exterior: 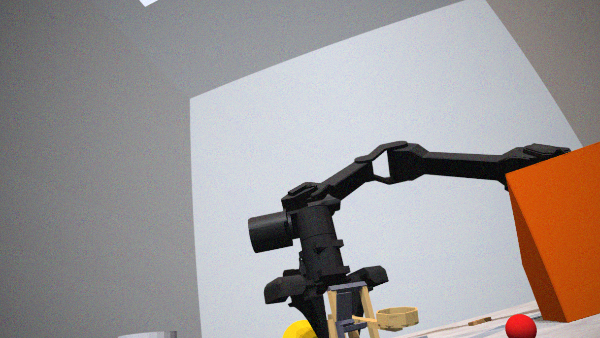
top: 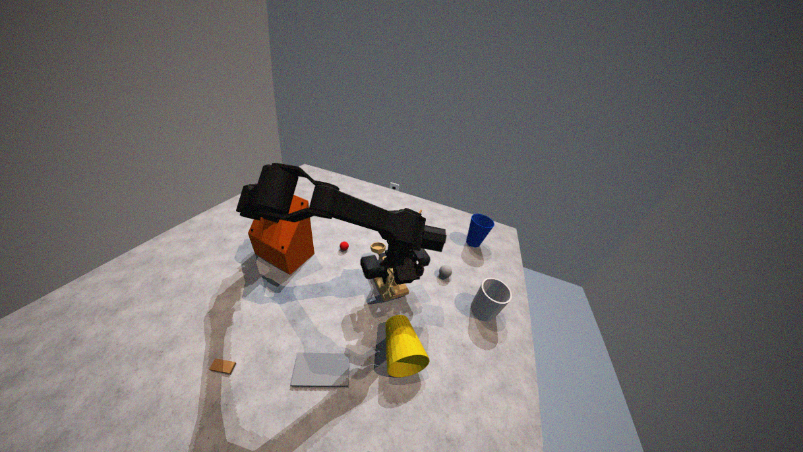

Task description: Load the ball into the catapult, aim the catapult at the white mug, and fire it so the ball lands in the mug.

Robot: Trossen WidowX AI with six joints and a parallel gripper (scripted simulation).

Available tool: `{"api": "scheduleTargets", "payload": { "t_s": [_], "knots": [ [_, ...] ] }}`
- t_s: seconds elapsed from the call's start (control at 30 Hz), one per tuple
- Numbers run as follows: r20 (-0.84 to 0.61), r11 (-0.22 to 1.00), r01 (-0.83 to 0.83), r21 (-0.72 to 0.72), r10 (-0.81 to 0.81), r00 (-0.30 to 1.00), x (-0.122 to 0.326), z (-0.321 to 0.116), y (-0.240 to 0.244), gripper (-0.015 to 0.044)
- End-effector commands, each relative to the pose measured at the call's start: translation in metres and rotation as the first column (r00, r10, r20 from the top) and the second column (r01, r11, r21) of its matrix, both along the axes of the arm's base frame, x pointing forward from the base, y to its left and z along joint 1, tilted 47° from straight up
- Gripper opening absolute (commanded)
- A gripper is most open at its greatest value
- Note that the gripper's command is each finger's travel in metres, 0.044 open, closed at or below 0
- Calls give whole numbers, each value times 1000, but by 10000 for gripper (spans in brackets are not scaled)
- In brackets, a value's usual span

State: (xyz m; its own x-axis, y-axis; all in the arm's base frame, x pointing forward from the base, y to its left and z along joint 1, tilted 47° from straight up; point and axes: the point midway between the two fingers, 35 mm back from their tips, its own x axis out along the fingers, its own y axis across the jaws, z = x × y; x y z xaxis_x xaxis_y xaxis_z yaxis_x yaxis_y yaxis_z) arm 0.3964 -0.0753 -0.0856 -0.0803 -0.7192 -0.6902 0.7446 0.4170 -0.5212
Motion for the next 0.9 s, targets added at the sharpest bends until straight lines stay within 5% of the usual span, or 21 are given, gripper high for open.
{"api": "scheduleTargets", "payload": {
  "t_s": [0.0,0.33,0.87],
  "knots": [
    [-2,1000,-15,-2,15,1000,0,-3,0,0],
    [-2,1000,0,-1,0,1000,-1,-6,-6,0],
    [-2,1000,-1,3,1,1000,3,9,11,420]
  ]
}}
